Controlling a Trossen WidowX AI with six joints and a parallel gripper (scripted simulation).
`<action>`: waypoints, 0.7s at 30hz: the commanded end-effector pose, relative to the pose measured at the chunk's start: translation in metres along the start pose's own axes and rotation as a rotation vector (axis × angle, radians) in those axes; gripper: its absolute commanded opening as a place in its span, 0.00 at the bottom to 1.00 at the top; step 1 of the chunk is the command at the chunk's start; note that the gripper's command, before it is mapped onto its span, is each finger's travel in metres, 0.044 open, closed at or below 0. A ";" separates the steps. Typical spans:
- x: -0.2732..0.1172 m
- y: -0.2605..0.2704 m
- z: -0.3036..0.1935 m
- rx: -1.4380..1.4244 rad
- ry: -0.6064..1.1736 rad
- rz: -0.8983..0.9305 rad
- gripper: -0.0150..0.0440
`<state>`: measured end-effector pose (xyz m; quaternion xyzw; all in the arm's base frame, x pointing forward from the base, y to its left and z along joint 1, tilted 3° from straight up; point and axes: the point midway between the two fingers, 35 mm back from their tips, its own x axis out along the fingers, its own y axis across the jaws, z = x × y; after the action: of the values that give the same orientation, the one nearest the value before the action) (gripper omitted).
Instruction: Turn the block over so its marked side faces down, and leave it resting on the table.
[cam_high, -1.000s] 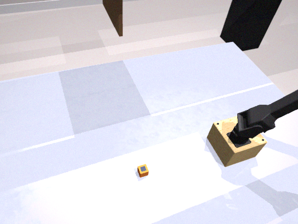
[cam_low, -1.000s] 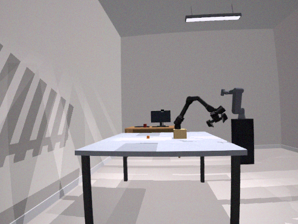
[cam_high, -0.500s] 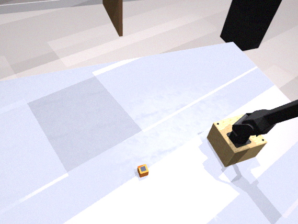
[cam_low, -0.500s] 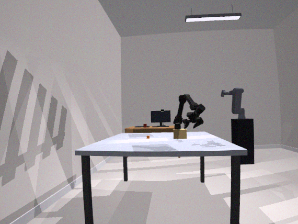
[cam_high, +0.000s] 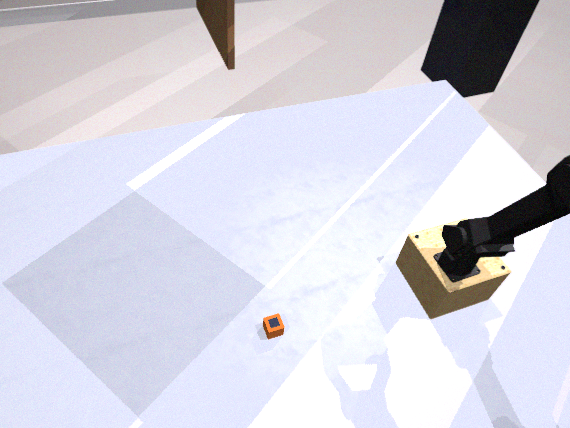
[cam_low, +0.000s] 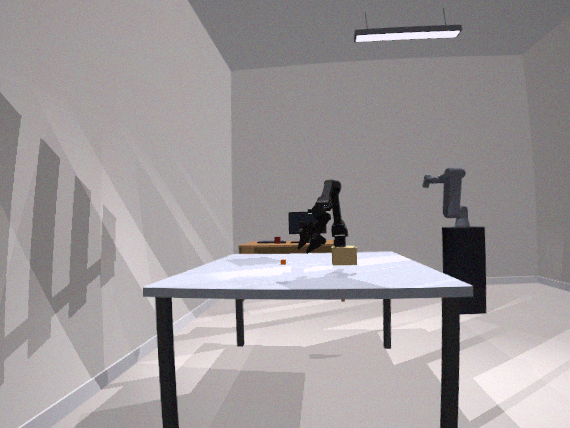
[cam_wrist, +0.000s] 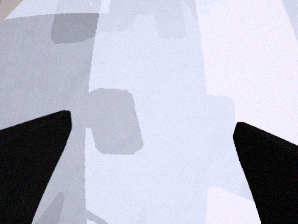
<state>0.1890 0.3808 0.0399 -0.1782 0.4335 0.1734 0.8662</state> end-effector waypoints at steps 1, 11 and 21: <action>0.020 -0.052 0.013 0.035 0.053 -0.067 1.00; 0.054 -0.185 0.014 0.102 0.276 -0.145 1.00; 0.057 -0.333 -0.023 0.293 0.498 -0.133 1.00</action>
<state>0.3502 0.1256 0.0291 -0.1428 0.6195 0.0132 0.7718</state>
